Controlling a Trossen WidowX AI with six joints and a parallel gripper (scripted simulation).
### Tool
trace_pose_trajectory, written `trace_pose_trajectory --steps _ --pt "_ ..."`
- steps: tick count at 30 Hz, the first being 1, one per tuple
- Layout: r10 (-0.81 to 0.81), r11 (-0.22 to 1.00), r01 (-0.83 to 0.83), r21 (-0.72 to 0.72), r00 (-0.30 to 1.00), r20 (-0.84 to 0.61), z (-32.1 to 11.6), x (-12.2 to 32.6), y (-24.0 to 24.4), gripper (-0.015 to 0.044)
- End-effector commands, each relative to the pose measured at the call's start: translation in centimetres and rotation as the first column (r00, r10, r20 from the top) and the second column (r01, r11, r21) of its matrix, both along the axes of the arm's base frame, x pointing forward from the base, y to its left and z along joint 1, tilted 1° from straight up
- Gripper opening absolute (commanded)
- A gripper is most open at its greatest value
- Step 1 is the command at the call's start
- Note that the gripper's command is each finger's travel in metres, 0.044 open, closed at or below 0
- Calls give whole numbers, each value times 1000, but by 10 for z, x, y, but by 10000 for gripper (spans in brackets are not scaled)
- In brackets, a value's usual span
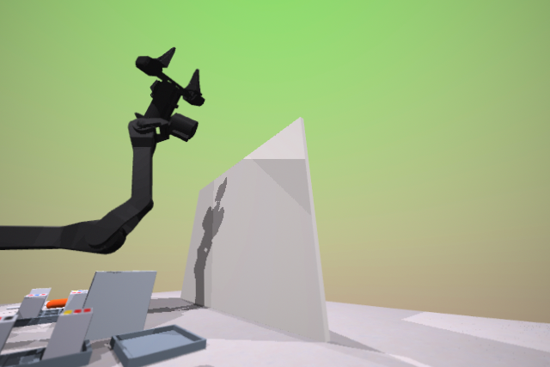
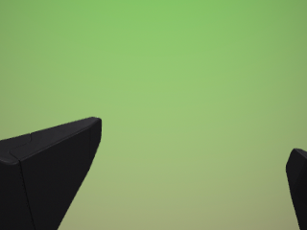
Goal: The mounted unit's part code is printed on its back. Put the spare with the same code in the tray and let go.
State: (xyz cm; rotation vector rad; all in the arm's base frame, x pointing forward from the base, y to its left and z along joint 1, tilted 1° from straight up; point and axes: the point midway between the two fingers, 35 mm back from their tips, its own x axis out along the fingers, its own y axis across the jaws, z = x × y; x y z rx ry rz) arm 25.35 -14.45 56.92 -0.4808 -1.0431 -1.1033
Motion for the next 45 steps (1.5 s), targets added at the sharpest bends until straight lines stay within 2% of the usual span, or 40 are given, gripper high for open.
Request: trace_pose_trajectory --steps 1,2,9,14,18,25,31,38,45 --pt "0 1000 0 0 1000 0 0 0 0 426" --pt "0 1000 0 0 1000 0 0 0 0 440" --pt "-41 999 41 -15 999 16 6 -12 -3 440" --pt "-269 956 280 -89 956 114 33 -80 -8 440" --pt "-477 851 510 -127 851 220 54 -145 3 440" --pt "-751 520 848 -106 512 417 75 -245 59 440" --pt "-812 178 984 -15 155 562 77 -300 133 440" --pt "-685 -208 964 166 -265 678 61 -322 235 440" --pt "-366 -481 773 413 -605 707 24 -294 337 440"
